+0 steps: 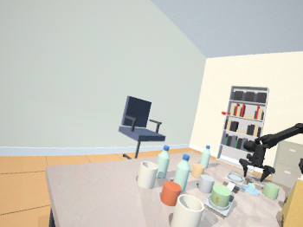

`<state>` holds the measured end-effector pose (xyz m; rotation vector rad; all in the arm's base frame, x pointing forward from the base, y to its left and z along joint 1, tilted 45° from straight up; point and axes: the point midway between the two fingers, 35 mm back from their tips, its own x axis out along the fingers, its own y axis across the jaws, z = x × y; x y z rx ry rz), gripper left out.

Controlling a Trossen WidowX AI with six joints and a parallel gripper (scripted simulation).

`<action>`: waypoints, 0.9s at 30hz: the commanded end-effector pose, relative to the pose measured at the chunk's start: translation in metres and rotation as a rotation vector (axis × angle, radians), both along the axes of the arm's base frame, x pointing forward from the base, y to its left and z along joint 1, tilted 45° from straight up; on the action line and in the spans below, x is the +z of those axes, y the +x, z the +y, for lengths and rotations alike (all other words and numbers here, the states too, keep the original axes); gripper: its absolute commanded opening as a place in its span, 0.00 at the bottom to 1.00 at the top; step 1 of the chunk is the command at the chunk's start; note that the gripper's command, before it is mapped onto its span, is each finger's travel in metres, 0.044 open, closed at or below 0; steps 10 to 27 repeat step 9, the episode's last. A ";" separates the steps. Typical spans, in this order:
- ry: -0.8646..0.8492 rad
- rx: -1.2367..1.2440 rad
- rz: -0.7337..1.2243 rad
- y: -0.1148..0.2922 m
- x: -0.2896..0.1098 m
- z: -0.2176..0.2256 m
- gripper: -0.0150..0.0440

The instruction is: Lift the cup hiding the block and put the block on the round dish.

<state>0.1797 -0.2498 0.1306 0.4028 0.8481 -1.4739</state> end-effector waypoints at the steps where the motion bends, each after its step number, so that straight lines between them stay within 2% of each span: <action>1: -0.007 -0.014 0.001 -0.002 0.007 0.004 1.00; 6: -0.004 -0.003 0.000 0.001 0.033 0.032 1.00; 27: -0.004 -0.003 0.000 0.001 0.033 0.032 1.00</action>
